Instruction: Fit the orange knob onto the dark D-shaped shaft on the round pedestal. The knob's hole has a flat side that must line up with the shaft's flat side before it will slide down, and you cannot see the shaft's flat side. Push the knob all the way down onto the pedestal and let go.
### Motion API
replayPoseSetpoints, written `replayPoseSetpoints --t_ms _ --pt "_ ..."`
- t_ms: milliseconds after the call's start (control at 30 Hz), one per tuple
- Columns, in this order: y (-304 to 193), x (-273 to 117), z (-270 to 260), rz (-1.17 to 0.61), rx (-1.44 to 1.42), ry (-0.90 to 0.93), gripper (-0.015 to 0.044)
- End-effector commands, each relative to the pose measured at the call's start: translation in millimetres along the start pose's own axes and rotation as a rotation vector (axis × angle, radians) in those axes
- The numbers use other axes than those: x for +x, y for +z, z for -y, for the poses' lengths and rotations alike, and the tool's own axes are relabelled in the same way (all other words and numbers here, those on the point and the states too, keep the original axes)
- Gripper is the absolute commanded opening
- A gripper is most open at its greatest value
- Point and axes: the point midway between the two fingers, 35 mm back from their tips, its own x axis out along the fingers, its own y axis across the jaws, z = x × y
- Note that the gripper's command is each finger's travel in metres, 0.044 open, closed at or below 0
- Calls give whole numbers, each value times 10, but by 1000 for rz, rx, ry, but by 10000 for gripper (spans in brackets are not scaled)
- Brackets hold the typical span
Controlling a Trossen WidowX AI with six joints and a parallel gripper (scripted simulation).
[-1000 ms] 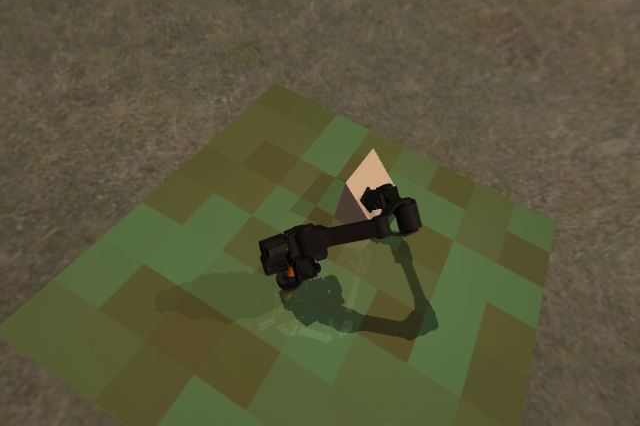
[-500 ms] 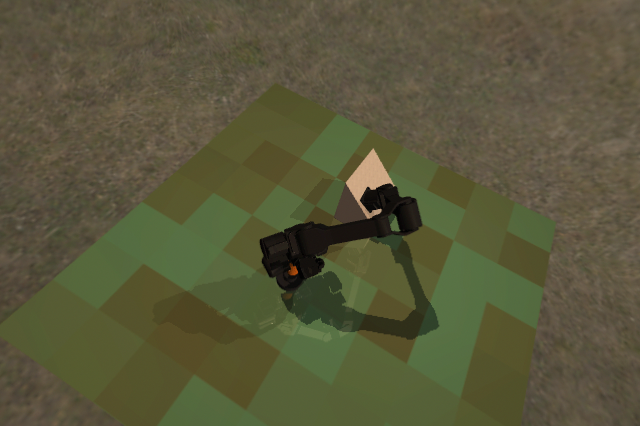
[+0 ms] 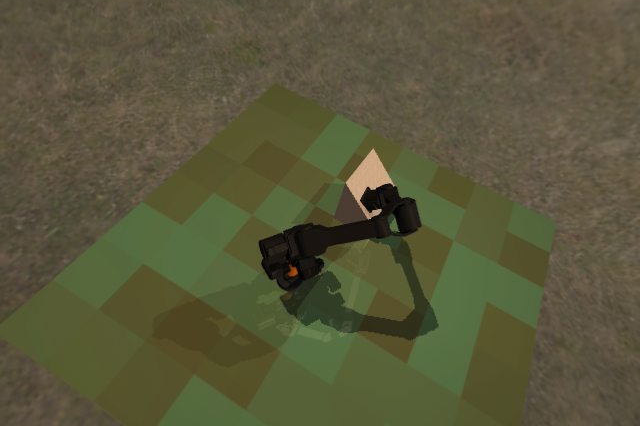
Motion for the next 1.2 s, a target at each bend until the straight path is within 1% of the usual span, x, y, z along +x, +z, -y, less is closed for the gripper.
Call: replayPoseSetpoints --t_ms 0,433,667,1167 --pt "-2 12 18 1 -6 -7 0" --pt "-14 -35 8 0 -16 -7 0" --pt "-32 -45 -26 -1 -215 -7 0" --pt "-19 -17 1 0 -215 -7 0"
